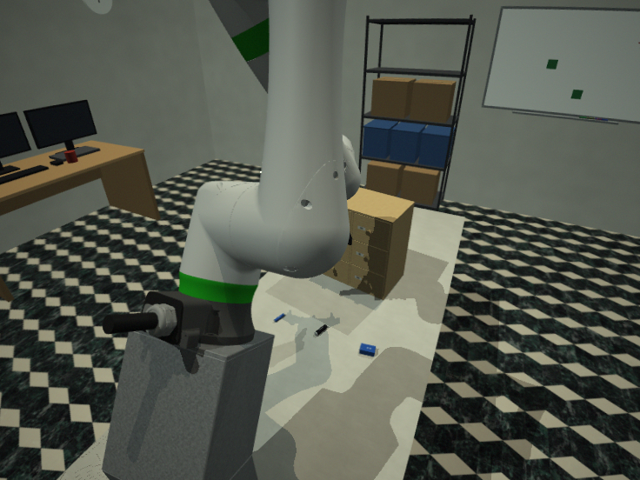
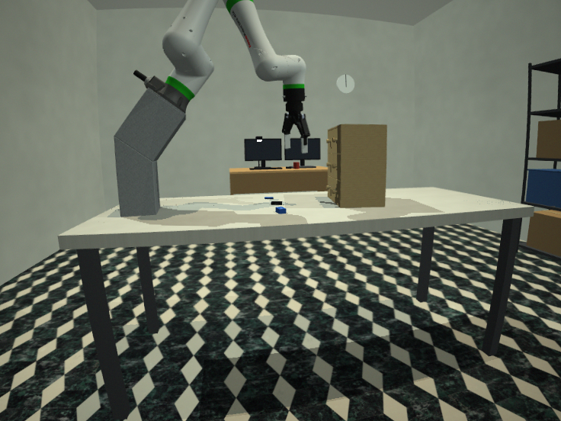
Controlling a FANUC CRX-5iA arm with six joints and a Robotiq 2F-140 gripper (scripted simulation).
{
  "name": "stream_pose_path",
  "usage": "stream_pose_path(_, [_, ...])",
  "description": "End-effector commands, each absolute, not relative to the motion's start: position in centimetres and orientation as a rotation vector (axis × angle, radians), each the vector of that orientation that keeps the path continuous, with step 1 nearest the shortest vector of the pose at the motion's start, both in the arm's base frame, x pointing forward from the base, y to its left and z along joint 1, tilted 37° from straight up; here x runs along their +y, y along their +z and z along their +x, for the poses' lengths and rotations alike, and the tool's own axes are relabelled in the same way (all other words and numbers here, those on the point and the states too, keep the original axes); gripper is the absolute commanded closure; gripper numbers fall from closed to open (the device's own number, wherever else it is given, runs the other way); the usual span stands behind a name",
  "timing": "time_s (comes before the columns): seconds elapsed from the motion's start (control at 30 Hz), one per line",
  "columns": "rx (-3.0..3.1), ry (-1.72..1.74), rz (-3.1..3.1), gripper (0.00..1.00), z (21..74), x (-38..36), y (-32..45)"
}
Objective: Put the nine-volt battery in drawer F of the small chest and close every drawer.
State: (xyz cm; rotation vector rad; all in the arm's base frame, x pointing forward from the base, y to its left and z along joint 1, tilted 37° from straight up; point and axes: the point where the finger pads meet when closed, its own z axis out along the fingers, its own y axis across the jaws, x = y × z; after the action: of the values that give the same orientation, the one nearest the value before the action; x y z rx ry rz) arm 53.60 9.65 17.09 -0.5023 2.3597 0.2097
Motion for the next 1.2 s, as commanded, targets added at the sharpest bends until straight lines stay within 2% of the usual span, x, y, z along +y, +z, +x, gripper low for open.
stream_pose_path(0.0, [2.299, 0.384, -0.203, 0.0, 57.8, 13.1, 16.6])
stream_pose_path(0.2, [2.223, 0.479, -0.063, 0.0, 59.1, 13.7, 16.5])
stream_pose_path(0.33, [2.11, 0.482, -0.002, 0.0, 62.5, 13.4, 16.5])
stream_pose_path(0.53, [2.08, 0.387, 0.058, 0.0, 64.7, 8.6, 16.5])
stream_pose_path(0.87, [2.038, 0.235, 0.12, 0.0, 64.1, 3.0, 16.5])
stream_pose_path(1.17, [2.012, 0.201, 0.136, 0.0, 64.0, 2.7, 16.6])
